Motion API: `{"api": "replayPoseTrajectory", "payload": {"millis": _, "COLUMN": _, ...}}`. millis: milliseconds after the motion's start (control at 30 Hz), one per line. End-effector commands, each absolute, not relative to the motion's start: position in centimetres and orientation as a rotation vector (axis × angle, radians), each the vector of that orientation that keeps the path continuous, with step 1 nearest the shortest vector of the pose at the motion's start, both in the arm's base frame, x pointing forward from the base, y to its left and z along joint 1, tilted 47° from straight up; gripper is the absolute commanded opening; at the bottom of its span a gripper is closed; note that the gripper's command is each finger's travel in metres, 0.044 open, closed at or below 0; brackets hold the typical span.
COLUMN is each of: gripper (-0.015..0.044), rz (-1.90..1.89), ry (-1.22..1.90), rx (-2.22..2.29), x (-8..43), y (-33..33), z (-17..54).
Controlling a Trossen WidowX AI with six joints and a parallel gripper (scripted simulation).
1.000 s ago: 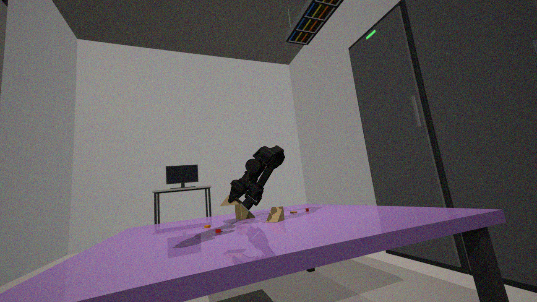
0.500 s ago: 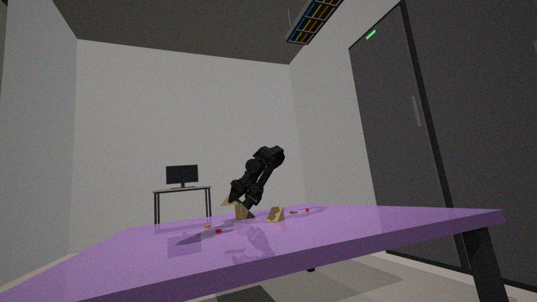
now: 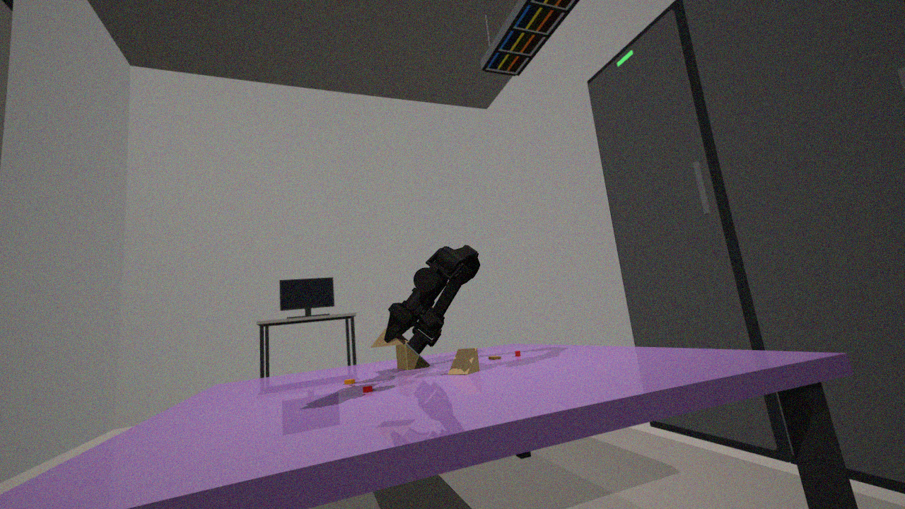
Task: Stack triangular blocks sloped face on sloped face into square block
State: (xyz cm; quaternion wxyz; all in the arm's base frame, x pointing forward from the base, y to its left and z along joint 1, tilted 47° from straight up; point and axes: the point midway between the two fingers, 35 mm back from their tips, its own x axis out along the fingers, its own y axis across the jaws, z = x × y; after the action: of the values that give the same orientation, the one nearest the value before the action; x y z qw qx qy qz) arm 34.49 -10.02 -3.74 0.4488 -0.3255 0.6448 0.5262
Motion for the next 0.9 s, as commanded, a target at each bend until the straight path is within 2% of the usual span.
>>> {"api": "replayPoseTrajectory", "payload": {"millis": 0, "gripper": 0.0000, "rz": 1.292, "ry": 1.595, "rx": -0.817, "x": 34.6, "y": -10.3, "z": -3.4}}
{"api": "replayPoseTrajectory", "payload": {"millis": 467, "gripper": 0.0000, "rz": 1.322, "ry": 1.578, "rx": -0.805, "x": 34.4, "y": -10.0, "z": -3.8}}
{"api": "replayPoseTrajectory", "payload": {"millis": 867, "gripper": 0.0000, "rz": 1.630, "ry": 1.216, "rx": -0.815, "x": 33.7, "y": -10.5, "z": -4.5}}
